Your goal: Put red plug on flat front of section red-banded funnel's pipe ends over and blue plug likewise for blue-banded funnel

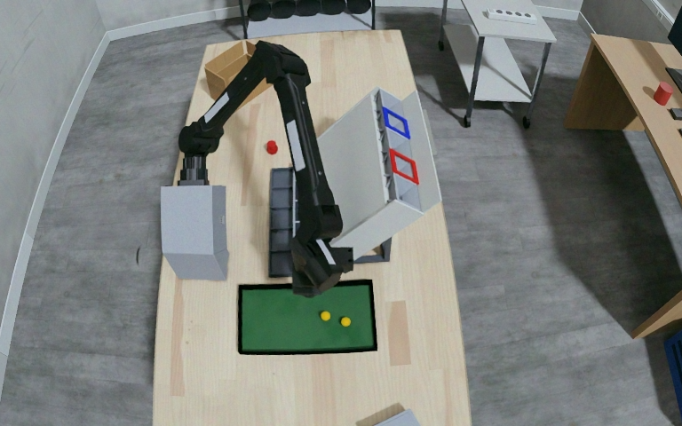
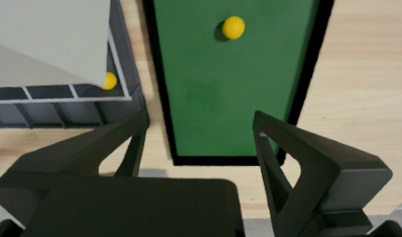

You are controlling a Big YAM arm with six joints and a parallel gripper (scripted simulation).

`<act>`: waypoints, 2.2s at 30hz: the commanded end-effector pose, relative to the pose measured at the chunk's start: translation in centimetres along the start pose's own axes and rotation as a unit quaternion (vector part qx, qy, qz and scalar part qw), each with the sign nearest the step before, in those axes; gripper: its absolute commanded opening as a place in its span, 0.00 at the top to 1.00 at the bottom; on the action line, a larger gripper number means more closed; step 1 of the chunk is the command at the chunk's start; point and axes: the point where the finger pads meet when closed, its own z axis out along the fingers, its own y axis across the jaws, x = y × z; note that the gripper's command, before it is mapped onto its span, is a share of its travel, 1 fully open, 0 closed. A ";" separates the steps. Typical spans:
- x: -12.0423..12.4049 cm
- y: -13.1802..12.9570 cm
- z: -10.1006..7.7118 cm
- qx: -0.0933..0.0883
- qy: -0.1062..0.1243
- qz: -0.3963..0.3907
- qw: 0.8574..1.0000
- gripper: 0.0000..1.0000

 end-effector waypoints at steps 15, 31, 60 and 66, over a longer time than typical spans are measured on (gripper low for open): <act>-3.7 -3.4 -0.9 0.013 -0.015 -0.010 1.000 0.20; -3.7 -3.5 -0.8 0.013 -0.018 -0.009 1.000 0.20; -3.7 -3.5 -0.8 0.009 -0.021 -0.005 1.000 0.20; -3.7 -3.5 -0.8 0.017 -0.020 -0.014 1.000 0.20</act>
